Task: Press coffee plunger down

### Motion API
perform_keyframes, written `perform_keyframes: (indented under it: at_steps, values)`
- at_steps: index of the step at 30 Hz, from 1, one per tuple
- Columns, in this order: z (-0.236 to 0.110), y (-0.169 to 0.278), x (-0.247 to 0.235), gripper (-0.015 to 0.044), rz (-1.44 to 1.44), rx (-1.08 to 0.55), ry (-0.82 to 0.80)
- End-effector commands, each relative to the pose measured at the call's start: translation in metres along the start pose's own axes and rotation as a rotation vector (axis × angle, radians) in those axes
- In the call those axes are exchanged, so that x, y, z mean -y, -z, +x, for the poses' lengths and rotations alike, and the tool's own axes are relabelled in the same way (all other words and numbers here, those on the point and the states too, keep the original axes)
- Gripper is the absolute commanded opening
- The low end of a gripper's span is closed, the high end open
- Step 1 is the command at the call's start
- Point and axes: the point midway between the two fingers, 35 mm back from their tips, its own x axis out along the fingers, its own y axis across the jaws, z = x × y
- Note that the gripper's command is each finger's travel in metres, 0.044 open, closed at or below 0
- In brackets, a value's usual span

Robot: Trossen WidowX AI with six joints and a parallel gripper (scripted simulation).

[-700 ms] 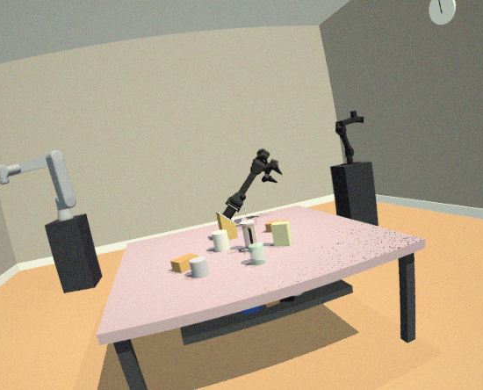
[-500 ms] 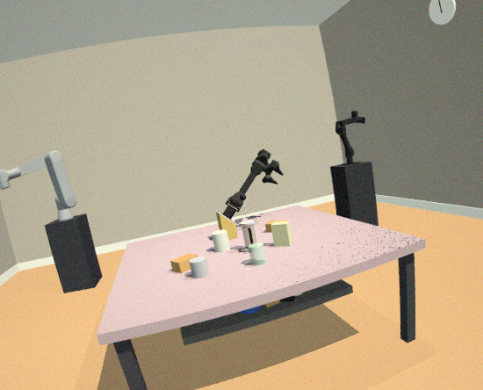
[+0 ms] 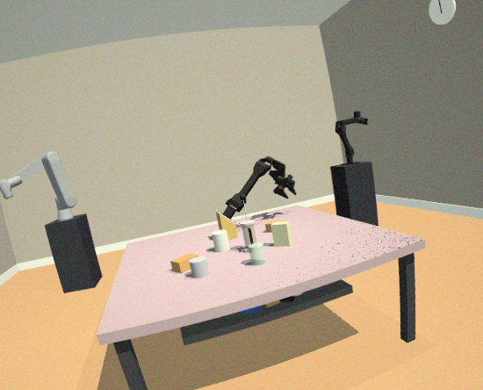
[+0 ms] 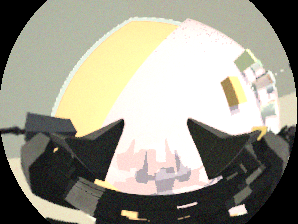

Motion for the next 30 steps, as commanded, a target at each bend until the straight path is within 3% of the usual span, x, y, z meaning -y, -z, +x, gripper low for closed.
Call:
perform_keyframes:
  at_steps: [1,17,30]
  values:
    - [0.041,-0.018,0.021,0.0440,-0.052,-0.009,0.125]
    - [0.160,-0.117,0.142,0.0440,-0.010,-0.115,0.491]
    - [0.195,-0.204,0.275,0.0440,0.063,-0.231,0.617]
